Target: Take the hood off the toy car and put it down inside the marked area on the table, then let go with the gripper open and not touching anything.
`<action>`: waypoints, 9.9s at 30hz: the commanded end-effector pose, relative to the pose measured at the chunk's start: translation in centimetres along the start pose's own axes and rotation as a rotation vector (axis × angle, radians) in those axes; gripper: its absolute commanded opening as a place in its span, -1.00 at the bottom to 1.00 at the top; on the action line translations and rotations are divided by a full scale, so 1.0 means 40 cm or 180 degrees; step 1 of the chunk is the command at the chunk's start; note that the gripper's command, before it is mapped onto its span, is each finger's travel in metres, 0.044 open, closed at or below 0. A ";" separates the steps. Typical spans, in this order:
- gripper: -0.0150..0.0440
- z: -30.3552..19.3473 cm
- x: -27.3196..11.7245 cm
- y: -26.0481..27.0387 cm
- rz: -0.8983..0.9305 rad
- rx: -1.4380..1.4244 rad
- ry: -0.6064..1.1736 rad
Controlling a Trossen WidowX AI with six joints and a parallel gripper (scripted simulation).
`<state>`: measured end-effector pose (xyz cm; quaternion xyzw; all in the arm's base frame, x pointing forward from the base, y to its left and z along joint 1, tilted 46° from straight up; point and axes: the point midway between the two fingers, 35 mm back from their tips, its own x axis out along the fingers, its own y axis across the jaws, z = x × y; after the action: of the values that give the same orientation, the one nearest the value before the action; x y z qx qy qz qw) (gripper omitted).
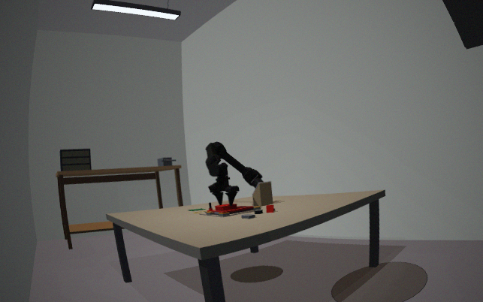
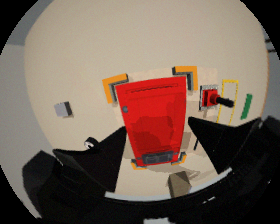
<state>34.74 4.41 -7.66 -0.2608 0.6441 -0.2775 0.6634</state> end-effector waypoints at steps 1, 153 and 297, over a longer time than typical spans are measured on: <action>1.00 -0.002 0.009 0.001 -0.0018 -0.0024 0.0004; -0.49 -0.092 -0.149 -0.555 -0.0021 -0.0013 0.0011; -0.14 -0.095 0.077 -0.564 -0.0036 0.0011 0.0000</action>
<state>30.27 -13.73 5.87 -0.2636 0.6423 -0.2821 0.6621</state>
